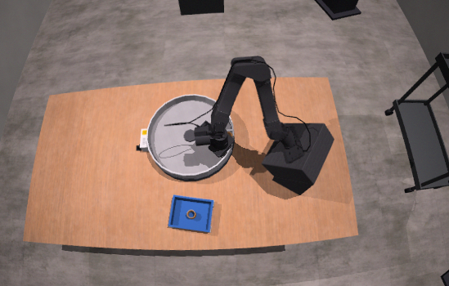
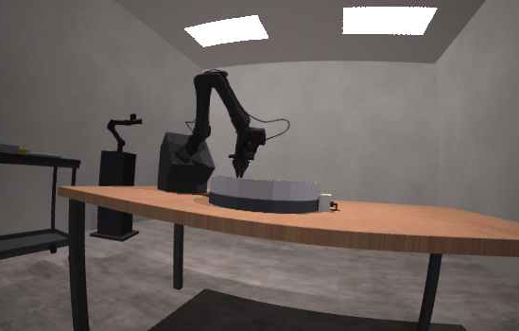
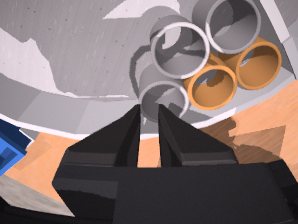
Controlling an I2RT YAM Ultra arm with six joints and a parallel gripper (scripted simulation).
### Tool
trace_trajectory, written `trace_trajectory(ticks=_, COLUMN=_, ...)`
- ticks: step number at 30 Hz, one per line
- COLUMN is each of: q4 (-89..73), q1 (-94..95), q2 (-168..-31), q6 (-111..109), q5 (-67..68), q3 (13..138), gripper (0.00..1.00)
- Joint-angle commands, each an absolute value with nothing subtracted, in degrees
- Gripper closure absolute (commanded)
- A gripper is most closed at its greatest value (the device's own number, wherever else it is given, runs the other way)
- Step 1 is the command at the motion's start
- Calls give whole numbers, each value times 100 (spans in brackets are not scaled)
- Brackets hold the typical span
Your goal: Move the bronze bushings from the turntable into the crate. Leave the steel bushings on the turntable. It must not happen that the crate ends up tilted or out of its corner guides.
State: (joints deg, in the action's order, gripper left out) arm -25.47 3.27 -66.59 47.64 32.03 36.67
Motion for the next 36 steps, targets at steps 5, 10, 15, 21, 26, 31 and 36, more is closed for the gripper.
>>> trace_trajectory(ticks=5, q4=-2331, q1=390, q2=-6506, q6=4671, q5=3184, q3=3716, gripper=85)
trace_trajectory(ticks=10, q4=-2321, q1=390, q2=-6636, q6=4687, q5=3186, q3=3715, gripper=85)
trace_trajectory(ticks=15, q4=-2320, q1=390, q2=-6636, q6=4686, q5=3186, q3=3715, gripper=85)
trace_trajectory(ticks=21, q4=-2322, q1=390, q2=-6637, q6=4686, q5=3186, q3=3715, gripper=85)
trace_trajectory(ticks=26, q4=-2323, q1=390, q2=-6637, q6=4686, q5=3186, q3=3715, gripper=85)
trace_trajectory(ticks=31, q4=-2323, q1=390, q2=-6637, q6=4686, q5=3186, q3=3715, gripper=85)
trace_trajectory(ticks=36, q4=-2321, q1=390, q2=-6637, q6=4686, q5=3186, q3=3712, gripper=85)
